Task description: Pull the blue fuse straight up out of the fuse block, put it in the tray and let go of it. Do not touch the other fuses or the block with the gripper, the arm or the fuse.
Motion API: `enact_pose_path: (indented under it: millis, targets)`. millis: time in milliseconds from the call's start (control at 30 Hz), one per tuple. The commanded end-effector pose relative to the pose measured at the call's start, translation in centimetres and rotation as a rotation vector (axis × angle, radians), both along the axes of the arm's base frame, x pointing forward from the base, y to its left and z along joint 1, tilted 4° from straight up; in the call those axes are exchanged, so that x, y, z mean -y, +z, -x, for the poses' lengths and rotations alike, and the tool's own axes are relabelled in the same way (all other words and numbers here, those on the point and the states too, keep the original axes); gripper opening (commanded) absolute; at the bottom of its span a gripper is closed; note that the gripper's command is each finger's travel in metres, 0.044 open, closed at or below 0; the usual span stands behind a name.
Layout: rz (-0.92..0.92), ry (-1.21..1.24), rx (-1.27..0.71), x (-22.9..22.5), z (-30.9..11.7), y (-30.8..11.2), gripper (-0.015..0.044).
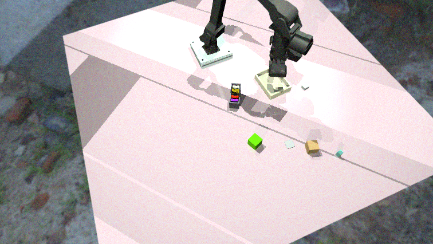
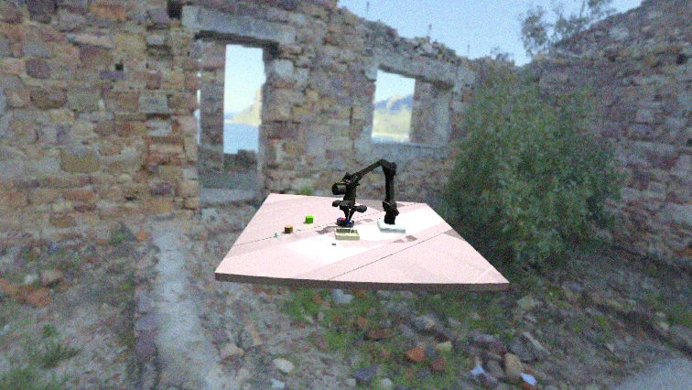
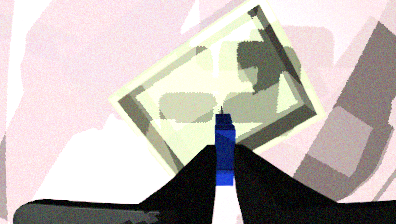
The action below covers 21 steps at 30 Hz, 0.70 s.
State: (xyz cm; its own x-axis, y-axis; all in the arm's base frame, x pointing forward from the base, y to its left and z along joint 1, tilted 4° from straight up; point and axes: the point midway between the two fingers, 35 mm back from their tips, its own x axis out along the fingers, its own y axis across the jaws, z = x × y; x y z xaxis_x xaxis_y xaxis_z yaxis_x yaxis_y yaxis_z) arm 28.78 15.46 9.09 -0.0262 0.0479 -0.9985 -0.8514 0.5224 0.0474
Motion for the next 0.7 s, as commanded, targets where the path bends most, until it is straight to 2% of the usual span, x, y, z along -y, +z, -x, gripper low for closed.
enact_pose_path:
  millis: [0,667]
  targets:
    - [-0.005,-0.006,0.001,-0.2,-0.1,-0.4,0.0]
    - [-0.005,-0.006,0.0,-0.4,0.1,-3.6,0.0]
